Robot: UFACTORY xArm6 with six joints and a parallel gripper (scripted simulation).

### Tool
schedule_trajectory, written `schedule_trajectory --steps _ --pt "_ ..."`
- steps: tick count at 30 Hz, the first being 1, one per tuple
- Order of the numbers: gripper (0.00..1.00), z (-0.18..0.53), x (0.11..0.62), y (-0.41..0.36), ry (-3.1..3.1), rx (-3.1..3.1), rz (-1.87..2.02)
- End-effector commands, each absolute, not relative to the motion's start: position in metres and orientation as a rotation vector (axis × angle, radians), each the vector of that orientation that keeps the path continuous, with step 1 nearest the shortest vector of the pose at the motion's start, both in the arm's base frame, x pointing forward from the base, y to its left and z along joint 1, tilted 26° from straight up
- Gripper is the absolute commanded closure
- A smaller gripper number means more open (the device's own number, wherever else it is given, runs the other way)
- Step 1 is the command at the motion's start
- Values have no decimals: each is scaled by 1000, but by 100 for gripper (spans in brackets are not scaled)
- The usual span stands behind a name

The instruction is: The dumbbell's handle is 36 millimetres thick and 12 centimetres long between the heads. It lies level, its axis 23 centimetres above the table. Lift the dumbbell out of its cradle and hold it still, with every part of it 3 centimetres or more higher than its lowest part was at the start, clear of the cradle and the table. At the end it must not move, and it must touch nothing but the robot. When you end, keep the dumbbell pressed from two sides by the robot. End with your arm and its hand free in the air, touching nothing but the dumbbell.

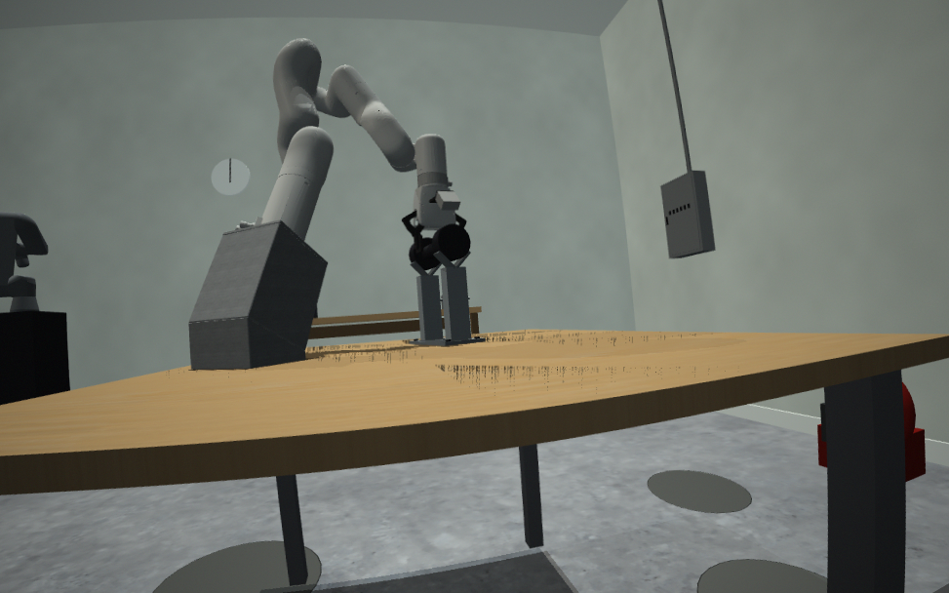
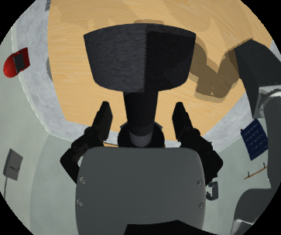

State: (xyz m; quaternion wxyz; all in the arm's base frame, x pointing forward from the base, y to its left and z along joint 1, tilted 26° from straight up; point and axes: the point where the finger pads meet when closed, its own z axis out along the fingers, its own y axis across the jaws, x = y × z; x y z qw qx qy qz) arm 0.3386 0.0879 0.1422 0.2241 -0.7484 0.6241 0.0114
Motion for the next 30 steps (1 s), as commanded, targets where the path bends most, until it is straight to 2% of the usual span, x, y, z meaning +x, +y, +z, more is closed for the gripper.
schedule_trajectory --steps 1,2,3,30 --pt "0 143 340 88 1721 -2064 29" --pt "0 143 340 88 1721 -2064 29" --pt "100 143 340 88 1721 -2064 29" --pt "100 143 340 88 1721 -2064 29"
